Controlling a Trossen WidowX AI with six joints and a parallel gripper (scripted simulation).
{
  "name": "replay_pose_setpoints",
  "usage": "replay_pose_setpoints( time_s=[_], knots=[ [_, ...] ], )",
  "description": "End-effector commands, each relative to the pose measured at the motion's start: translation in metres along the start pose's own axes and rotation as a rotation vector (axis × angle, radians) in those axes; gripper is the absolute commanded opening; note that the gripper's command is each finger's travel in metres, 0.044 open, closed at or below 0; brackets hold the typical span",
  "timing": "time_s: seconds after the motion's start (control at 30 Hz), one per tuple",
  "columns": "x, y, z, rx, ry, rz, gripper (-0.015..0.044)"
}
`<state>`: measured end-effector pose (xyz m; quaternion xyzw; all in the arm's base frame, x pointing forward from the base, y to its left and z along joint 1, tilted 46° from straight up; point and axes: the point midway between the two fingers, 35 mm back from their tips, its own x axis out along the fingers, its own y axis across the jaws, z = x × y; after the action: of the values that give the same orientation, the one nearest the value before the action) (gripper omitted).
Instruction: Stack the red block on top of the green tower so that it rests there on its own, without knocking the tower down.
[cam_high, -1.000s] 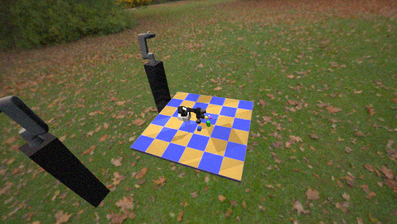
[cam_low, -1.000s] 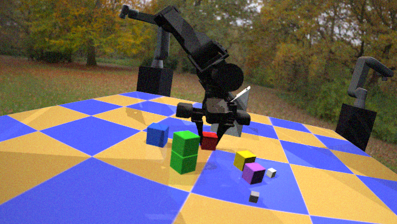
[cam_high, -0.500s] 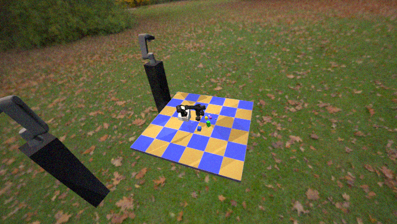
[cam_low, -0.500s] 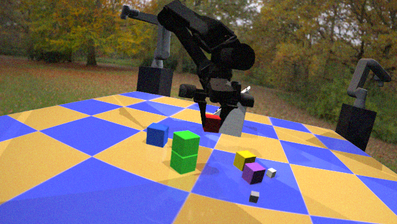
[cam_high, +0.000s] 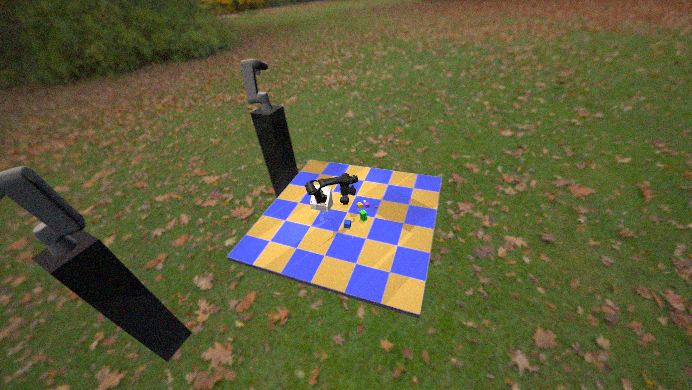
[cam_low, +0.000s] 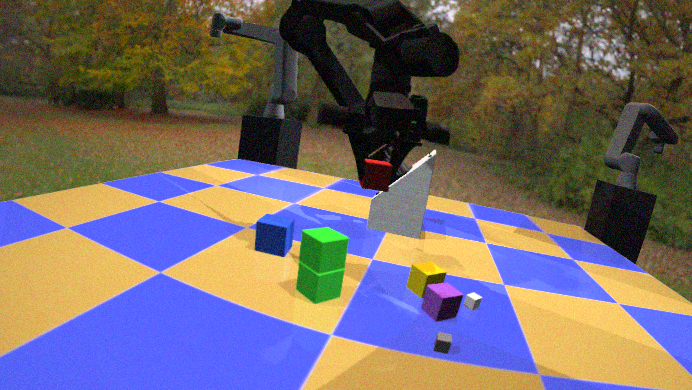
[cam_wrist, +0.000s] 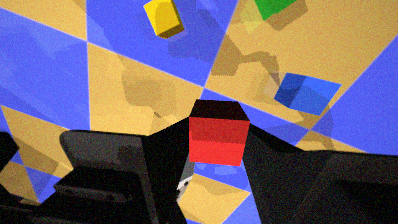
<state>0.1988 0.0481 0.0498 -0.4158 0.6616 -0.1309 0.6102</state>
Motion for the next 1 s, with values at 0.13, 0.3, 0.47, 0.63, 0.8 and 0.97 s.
replay_pose_setpoints(
  time_s=[0.13, 0.3, 0.47, 0.63, 0.8, 0.97],
  knots=[
    [-0.007, 0.0, 0.0, 0.004, -0.003, 0.003, 0.0],
    [-0.011, -0.002, 0.006, 0.008, -0.004, 0.008, 0.0],
    [-0.015, -0.01, 0.027, 0.008, -0.007, 0.011, 0.0],
    [-0.017, -0.019, 0.047, 0.008, -0.009, 0.013, 0.0],
    [-0.018, -0.029, 0.067, 0.009, -0.01, 0.013, 0.0],
    [-0.018, -0.041, 0.085, 0.01, -0.011, 0.012, 0.0]
  ],
)
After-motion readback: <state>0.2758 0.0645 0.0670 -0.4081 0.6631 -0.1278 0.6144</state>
